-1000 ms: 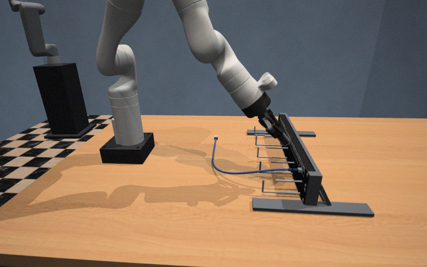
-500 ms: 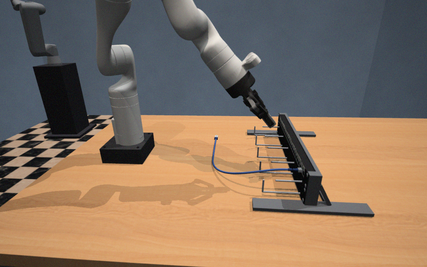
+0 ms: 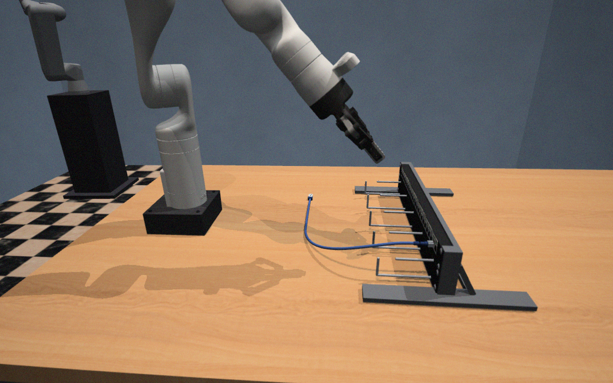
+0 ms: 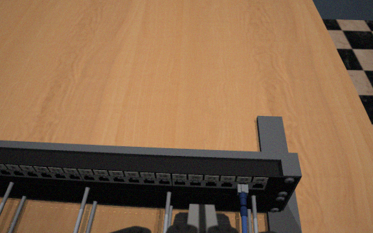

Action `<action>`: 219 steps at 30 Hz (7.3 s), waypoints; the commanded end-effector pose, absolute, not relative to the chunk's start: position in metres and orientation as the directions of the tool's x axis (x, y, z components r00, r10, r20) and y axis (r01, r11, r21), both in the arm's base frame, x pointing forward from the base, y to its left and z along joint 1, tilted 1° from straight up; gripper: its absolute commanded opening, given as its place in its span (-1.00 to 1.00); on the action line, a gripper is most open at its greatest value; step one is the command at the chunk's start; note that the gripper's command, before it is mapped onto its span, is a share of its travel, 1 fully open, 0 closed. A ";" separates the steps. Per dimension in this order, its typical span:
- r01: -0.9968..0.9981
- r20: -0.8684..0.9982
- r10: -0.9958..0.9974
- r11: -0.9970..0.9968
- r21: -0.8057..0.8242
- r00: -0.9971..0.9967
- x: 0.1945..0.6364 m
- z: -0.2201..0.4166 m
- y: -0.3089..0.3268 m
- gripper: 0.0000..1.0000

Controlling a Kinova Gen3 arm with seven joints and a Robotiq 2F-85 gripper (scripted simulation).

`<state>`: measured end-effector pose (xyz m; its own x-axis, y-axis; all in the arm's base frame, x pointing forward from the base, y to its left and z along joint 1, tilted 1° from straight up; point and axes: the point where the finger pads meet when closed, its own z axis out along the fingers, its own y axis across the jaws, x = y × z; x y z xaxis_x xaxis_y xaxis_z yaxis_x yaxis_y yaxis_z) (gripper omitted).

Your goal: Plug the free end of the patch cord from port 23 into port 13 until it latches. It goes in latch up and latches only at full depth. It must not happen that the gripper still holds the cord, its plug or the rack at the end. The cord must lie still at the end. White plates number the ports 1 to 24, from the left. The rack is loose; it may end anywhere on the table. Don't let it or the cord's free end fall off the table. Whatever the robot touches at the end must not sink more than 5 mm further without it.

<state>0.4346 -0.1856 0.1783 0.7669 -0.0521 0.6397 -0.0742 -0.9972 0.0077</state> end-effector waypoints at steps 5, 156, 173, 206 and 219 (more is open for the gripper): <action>-0.097 0.636 -0.072 -0.995 0.004 0.768 0.421 0.186 -0.196 -1.00; 0.999 -0.011 0.999 -0.052 -0.008 0.052 0.312 0.036 0.132 -1.00; 0.998 -0.011 0.999 -0.054 -0.012 0.053 0.311 0.036 0.132 -1.00; 0.998 -0.011 0.998 -0.062 -0.014 0.062 0.311 0.036 0.133 -1.00; 0.997 -0.011 0.998 -0.070 -0.014 0.070 0.311 0.035 0.140 -1.00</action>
<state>0.3125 0.1378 0.0354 0.0578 0.9983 -0.0094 0.9983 -0.0579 -0.0103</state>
